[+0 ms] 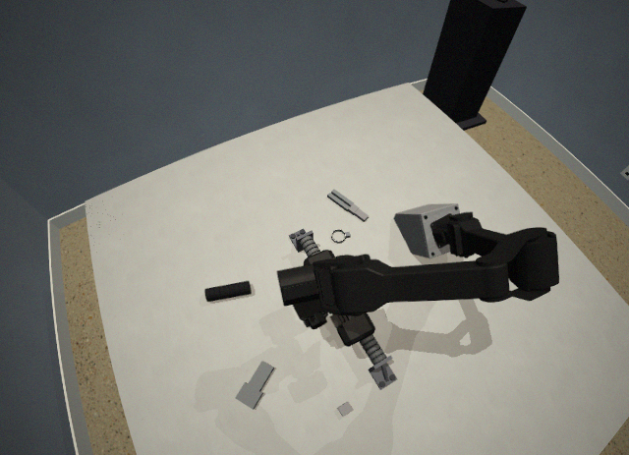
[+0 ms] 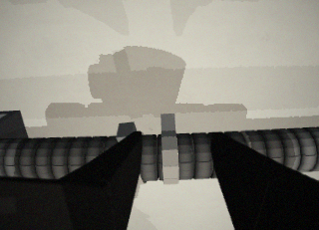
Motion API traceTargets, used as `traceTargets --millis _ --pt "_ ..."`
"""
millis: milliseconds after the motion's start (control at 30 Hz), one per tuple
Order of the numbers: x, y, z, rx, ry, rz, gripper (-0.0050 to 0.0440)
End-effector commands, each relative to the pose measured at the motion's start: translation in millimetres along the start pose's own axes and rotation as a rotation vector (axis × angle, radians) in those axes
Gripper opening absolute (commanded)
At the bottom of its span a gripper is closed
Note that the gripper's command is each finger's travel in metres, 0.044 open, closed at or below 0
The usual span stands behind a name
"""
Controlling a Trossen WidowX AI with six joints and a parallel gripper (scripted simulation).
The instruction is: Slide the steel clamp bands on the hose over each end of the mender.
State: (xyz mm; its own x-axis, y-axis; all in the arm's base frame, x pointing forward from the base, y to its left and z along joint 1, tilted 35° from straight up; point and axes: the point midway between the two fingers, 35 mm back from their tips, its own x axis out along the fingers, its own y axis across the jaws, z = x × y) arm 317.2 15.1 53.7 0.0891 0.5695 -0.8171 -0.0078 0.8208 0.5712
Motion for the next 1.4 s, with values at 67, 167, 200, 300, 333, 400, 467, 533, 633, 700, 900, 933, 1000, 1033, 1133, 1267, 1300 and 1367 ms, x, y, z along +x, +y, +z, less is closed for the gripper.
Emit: traceTargets --millis 67,167,200,300,333,400,467,533,633,700,900,933,1000,1033,1133,1267,1300,1367 --pt "-2.6 3.5 1.7 -0.051 -0.006 0.004 0.0147" --pt "-2.6 3.5 1.7 -0.051 -0.006 0.004 0.0127" --pt "-2.6 3.5 1.7 -0.051 -0.006 0.004 0.0120" --pt "-2.6 3.5 1.7 -0.051 -0.006 0.004 0.0100" --pt "-2.6 3.5 1.7 -0.051 -0.006 0.004 0.0093" --pt "-2.6 3.5 1.7 -0.051 -0.006 0.004 0.0090" --pt "-2.6 3.5 1.7 -0.051 -0.006 0.004 0.0090" --pt "-2.6 3.5 1.7 -0.051 -0.006 0.004 0.0090" --pt "-1.0 3.5 1.9 -0.051 -0.006 0.003 0.0090" --pt "1.4 3.4 2.0 -0.051 -0.006 0.003 0.0090" --pt "11.0 3.2 2.6 -0.051 -0.006 0.003 0.0090" --pt "12.6 3.2 2.7 -0.051 -0.006 0.003 0.0090" --pt "15.8 3.2 2.8 -0.051 -0.006 0.003 0.0090" --pt "15.8 3.2 2.8 -0.051 -0.006 0.003 0.0090" --pt "19.1 3.2 2.9 -0.051 -0.006 0.003 0.0090" --pt "25.6 3.2 2.9 -0.051 -0.006 0.003 0.0090" --pt "27.2 3.2 2.9 -0.051 -0.006 0.003 0.0090" --pt "30.5 3.2 2.9 -0.051 -0.006 0.003 0.0090"
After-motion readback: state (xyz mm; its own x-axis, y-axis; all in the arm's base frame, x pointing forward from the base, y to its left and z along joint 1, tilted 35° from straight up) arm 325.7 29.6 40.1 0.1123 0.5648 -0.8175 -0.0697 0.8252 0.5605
